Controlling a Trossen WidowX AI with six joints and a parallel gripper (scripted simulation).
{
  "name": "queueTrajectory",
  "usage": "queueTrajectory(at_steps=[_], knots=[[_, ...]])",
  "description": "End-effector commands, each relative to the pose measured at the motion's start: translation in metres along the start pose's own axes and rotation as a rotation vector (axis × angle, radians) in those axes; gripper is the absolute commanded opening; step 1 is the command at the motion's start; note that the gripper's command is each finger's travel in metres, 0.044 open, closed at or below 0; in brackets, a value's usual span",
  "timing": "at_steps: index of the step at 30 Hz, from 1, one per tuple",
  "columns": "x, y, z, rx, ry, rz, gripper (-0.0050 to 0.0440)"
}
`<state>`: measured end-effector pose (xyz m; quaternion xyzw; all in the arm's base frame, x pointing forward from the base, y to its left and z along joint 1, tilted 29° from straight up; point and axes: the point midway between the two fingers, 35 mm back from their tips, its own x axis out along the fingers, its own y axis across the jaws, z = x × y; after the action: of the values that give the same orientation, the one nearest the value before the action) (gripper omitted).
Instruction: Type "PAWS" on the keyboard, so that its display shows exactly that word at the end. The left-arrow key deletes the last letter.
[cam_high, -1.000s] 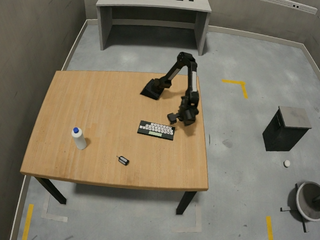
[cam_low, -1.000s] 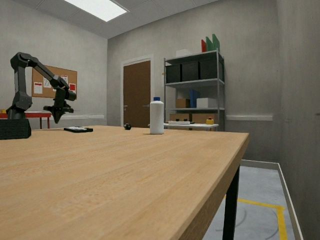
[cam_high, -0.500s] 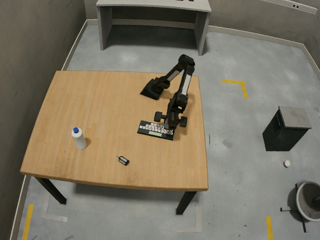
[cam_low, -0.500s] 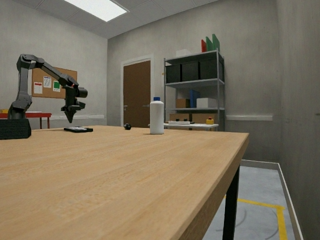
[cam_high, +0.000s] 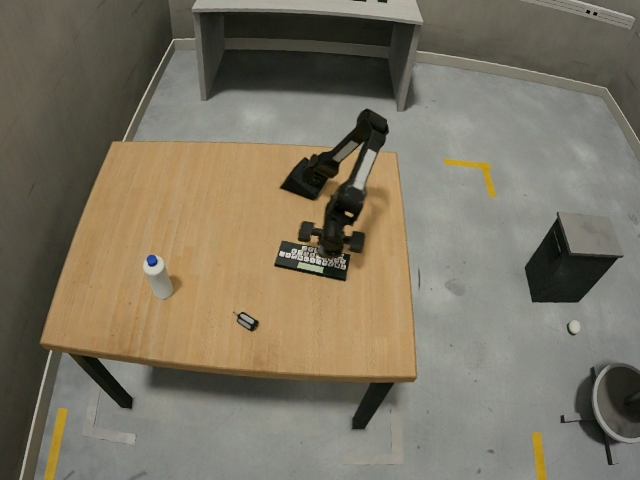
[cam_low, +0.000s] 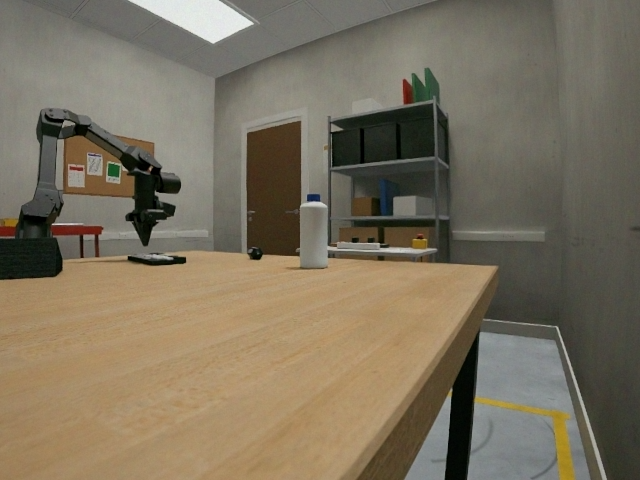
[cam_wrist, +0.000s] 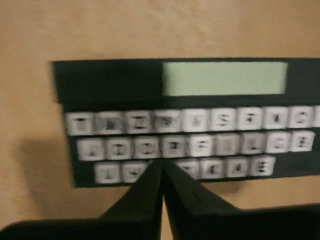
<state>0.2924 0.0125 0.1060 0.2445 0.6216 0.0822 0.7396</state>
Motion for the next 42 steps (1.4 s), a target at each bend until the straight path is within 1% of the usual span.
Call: queueTrajectory(at_steps=[1,13,16,20,23,32,35,38,42], knots=[[0.000,-0.030,-0.001,0.004,0.001,0.006,-0.0050],[-0.004,-0.029,0.002,-0.003,-0.014,0.002,-0.0050],[-0.001,-0.043,0.001,0.002,-0.002,0.003,-0.0050],[0.000,-0.084,0.000,0.004,0.001,0.002,-0.0050],[-0.002,-0.095,0.002,0.000,-0.008,0.003,-0.0050],[-0.004,-0.093,0.002,-0.003,-0.013,-0.003,-0.0050],[-0.003,-0.083,-0.009,-0.002,-0.011,0.001,-0.0050],[-0.003,-0.068,-0.027,-0.001,-0.011,0.002,-0.0050],[-0.002,-0.066,-0.031,-0.001,-0.010,0.000,-0.0050]])
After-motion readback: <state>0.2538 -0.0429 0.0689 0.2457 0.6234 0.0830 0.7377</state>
